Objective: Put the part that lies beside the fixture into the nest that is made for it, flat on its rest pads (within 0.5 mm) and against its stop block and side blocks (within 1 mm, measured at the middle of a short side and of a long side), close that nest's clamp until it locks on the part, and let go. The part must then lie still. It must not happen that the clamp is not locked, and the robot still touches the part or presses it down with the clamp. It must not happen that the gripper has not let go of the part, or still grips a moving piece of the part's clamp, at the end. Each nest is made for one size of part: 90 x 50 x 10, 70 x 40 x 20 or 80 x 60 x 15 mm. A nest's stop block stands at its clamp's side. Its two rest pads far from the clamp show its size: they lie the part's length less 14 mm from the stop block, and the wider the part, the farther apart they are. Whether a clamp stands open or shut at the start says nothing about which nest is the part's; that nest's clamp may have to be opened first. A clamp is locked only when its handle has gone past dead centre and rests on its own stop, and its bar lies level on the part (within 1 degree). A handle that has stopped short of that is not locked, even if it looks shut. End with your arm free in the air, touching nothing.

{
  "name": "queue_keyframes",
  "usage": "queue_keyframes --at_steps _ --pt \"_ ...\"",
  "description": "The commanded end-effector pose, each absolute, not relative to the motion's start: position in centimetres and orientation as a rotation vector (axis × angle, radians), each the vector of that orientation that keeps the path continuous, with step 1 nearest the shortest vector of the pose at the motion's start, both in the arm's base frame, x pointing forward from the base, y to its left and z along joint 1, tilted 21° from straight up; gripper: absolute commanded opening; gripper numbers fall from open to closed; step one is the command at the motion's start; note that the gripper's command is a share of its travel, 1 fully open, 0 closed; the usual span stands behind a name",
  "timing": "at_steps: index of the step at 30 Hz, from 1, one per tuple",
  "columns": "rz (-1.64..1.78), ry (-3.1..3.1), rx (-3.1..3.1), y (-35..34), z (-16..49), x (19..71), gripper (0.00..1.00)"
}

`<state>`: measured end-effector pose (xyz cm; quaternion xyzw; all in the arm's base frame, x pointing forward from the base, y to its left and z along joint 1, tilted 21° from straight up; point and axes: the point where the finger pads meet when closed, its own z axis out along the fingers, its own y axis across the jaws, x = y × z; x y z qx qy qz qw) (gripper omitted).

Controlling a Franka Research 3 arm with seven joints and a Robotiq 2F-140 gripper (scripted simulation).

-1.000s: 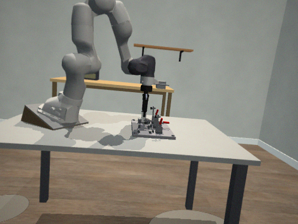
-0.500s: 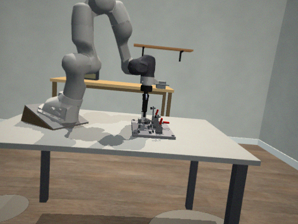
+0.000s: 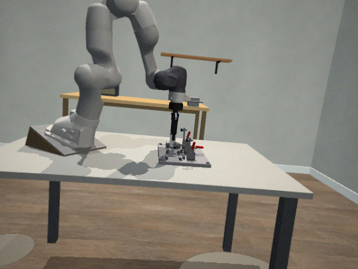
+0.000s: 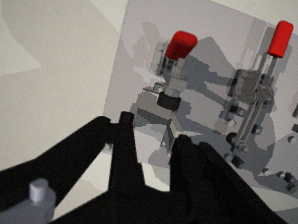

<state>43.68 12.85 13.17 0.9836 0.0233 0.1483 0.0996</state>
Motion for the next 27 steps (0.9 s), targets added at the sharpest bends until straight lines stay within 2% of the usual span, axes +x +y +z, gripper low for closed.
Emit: queue_keyframes --at_steps 1,2,27 --pt "0.442 0.076 2.907 12.83 13.3 43.8 0.0" --pt "0.442 0.076 2.907 12.83 13.3 43.8 0.58" --pt "0.442 0.076 2.907 12.83 13.3 43.8 0.58"
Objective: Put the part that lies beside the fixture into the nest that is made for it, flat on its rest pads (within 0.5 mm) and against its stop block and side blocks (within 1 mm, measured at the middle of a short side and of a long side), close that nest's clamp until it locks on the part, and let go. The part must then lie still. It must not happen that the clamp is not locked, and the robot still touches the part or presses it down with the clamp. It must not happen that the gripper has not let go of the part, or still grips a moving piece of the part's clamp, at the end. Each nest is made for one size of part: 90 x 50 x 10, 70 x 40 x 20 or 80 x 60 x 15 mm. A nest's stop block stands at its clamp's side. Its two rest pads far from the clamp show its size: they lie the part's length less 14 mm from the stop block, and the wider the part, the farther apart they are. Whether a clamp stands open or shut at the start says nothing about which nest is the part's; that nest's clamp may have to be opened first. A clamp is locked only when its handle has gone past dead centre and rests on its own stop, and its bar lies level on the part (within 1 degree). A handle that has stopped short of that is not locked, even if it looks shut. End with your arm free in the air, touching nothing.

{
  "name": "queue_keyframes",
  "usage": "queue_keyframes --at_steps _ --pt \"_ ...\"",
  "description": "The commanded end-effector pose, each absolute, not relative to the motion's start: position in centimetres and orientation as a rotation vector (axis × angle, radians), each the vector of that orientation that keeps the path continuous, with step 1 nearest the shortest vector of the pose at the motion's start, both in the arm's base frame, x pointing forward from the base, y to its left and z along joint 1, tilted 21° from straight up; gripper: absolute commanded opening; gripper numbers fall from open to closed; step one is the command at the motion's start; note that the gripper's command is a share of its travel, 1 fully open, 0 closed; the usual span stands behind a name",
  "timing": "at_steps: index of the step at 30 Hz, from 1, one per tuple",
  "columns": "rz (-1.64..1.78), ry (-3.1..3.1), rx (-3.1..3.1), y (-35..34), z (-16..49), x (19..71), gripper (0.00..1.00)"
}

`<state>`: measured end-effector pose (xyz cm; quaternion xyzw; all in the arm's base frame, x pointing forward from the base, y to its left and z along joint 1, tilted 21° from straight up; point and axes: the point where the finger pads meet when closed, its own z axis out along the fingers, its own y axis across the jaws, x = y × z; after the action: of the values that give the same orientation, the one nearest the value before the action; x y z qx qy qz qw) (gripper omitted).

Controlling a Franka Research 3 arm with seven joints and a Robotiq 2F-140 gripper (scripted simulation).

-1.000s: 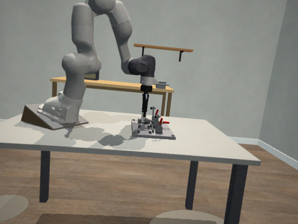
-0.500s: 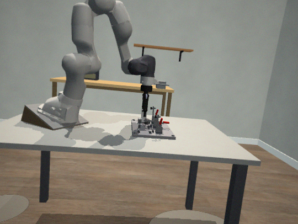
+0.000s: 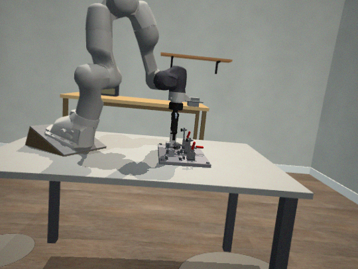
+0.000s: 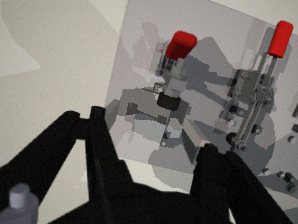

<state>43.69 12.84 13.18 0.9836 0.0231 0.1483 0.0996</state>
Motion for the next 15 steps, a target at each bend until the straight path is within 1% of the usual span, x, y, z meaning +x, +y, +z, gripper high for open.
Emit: queue_keyframes --at_steps 1,15 --pt "0.442 0.076 2.907 12.83 13.3 43.8 0.58" --pt "0.442 0.076 2.906 12.91 13.67 43.69 0.58"
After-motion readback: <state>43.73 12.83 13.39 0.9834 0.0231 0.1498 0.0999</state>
